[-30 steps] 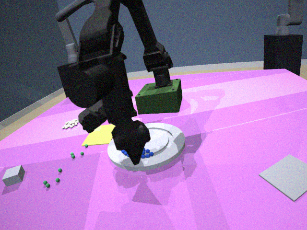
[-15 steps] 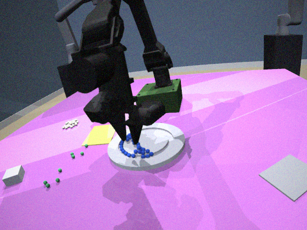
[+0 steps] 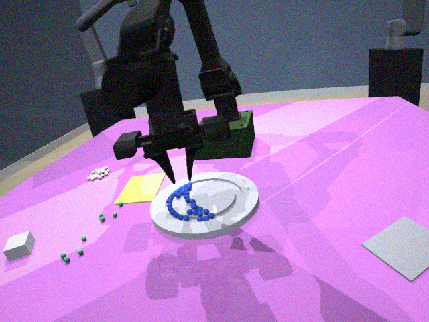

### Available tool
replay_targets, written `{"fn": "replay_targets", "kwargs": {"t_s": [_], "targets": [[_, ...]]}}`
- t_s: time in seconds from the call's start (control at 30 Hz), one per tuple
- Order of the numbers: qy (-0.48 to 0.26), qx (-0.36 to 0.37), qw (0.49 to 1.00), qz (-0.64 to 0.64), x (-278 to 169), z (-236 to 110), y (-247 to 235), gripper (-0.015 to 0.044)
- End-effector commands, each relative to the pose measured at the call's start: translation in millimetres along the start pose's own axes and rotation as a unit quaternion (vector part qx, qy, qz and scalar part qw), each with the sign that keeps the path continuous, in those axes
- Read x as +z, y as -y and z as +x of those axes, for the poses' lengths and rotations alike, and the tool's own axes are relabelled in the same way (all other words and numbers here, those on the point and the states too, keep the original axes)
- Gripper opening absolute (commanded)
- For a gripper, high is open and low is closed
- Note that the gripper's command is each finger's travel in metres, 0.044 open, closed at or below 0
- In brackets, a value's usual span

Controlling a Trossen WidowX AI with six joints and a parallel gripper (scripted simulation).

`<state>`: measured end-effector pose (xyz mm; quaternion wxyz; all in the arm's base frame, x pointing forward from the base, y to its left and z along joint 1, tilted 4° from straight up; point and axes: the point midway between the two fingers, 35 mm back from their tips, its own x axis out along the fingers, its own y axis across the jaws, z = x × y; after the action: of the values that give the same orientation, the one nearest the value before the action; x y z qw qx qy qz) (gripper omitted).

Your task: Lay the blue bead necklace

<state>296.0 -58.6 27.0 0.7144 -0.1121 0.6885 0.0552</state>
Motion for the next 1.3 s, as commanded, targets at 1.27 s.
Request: {"fn": "replay_targets", "kwargs": {"t_s": [1.27], "targets": [[-0.002,0.000,0.999,-0.038,-6.1,38.9,-0.4,0.0120]]}}
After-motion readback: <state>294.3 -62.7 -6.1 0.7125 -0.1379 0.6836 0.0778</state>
